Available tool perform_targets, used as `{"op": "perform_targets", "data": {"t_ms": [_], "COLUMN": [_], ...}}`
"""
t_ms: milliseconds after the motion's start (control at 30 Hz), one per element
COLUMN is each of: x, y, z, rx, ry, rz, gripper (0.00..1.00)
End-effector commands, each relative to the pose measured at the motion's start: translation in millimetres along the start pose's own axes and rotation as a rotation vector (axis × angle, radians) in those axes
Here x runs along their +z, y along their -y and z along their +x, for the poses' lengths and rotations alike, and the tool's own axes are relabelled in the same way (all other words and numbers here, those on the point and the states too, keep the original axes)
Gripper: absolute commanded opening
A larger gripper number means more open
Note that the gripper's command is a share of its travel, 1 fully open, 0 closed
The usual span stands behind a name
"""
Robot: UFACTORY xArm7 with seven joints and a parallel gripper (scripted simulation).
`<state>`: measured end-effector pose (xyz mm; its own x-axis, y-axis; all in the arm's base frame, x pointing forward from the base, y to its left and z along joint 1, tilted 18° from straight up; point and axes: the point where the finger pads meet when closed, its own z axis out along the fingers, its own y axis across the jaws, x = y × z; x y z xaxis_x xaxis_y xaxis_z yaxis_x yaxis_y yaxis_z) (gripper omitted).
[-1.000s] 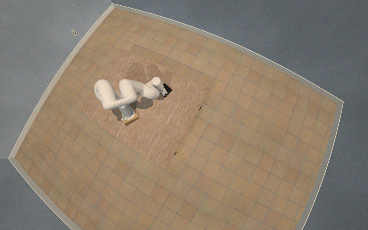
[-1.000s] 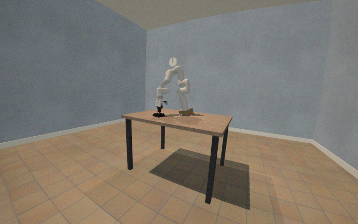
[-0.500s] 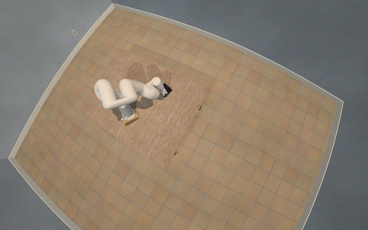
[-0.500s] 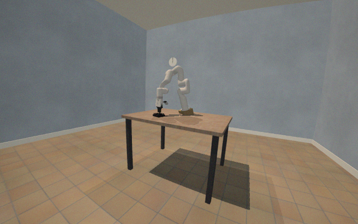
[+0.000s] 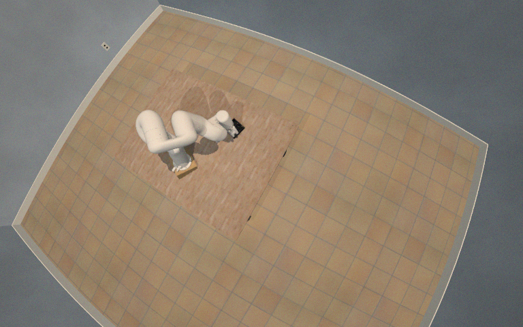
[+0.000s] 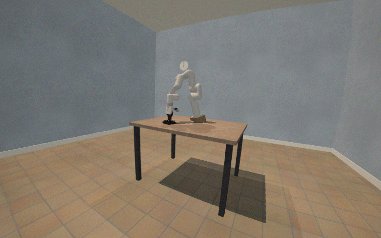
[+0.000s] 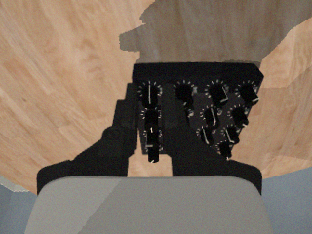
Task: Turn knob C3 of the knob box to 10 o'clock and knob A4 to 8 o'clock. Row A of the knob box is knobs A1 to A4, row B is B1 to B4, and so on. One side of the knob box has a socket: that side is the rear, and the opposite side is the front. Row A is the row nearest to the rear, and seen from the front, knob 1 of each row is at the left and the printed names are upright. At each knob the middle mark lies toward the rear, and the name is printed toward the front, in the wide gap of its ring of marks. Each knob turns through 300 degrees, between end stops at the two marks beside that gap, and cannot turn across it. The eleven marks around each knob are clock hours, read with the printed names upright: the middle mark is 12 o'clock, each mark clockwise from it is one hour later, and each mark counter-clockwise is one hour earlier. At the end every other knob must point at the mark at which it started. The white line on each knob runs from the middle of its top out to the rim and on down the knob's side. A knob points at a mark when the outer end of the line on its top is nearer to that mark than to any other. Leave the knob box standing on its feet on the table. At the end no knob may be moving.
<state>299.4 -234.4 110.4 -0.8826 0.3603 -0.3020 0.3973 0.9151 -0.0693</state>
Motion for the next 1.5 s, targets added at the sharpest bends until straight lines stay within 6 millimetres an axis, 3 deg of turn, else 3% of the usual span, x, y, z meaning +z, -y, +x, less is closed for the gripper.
{"op": "perform_targets", "data": {"t_ms": [0,1333,1367,1467], "x": [1.0,1.3,1.3,1.3], "y": [0.3,0.3,0.3,0.3], "z": [-1.3,-1.3,-1.3,-1.3], "rx": [0.0,0.0,0.0,0.0], "ry": [0.003,0.003,0.003,0.003], "rz": [0.0,0.0,0.0,0.0], "gripper": [0.19,0.19,0.08,0.08]}}
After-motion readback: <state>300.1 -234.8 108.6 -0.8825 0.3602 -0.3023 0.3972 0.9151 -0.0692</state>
